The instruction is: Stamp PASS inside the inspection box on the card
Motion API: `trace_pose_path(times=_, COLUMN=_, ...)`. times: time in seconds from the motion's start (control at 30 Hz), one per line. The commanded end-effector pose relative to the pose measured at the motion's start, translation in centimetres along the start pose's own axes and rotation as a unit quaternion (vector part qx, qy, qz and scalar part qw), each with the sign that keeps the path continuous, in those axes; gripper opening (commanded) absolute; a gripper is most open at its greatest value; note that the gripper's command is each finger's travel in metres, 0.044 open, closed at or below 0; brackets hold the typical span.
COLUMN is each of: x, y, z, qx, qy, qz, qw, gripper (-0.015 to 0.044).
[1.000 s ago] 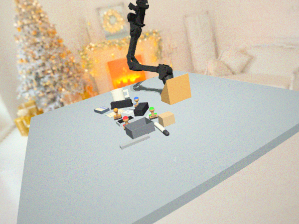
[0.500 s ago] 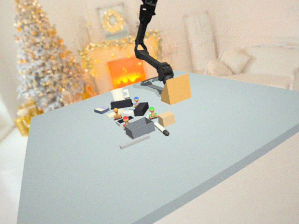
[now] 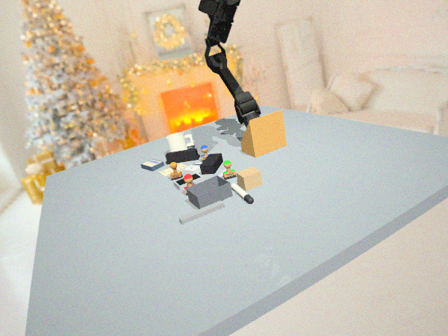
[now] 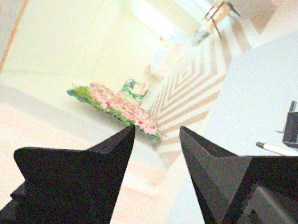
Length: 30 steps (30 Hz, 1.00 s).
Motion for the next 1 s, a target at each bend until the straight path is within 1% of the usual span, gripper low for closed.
trace_pose_path(times=0.0, x=-0.1, y=-4.5, z=-3.6, qx=0.102, qy=0.002, qz=0.010, qw=0.995, gripper=0.0211)
trace_pose_path(times=0.17, x=-0.3, y=-9.8, z=-9.5, qx=0.242, qy=0.002, qz=0.036, qw=0.970, gripper=0.0211)
trace_pose_path(times=0.33, x=-0.1, y=-13.6, z=-16.4, qx=0.375, qy=-0.003, qz=0.077, qw=0.924, gripper=0.0211)
trace_pose_path(times=0.47, x=0.8, y=-15.6, z=-22.3, qx=0.476, qy=-0.010, qz=0.122, qw=0.871, gripper=0.0211)
trace_pose_path(times=0.63, x=2.8, y=-16.6, z=-29.8, qx=0.592, qy=-0.019, qz=0.195, qw=0.782, gripper=0.0211)
trace_pose_path(times=0.7, x=3.4, y=-16.6, z=-31.6, qx=0.618, qy=-0.022, qz=0.215, qw=0.756, gripper=0.0211)
trace_pose_path(times=0.73, x=3.5, y=-16.6, z=-31.9, qx=0.621, qy=-0.022, qz=0.218, qw=0.753, gripper=0.0211)
trace_pose_path(times=0.97, x=3.0, y=-16.2, z=-32.4, qx=0.621, qy=-0.022, qz=0.218, qw=0.753, gripper=0.0211)
Point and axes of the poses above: the point midway between the two fingers, 35 mm back from their tips, its own y axis back along the fingers, its own z axis across the jaws, x = y × z, the point moved 6 cm from there along y, back along the fingers, and after that the axes turned 10 degrees about -y, right-handed, at the moved point
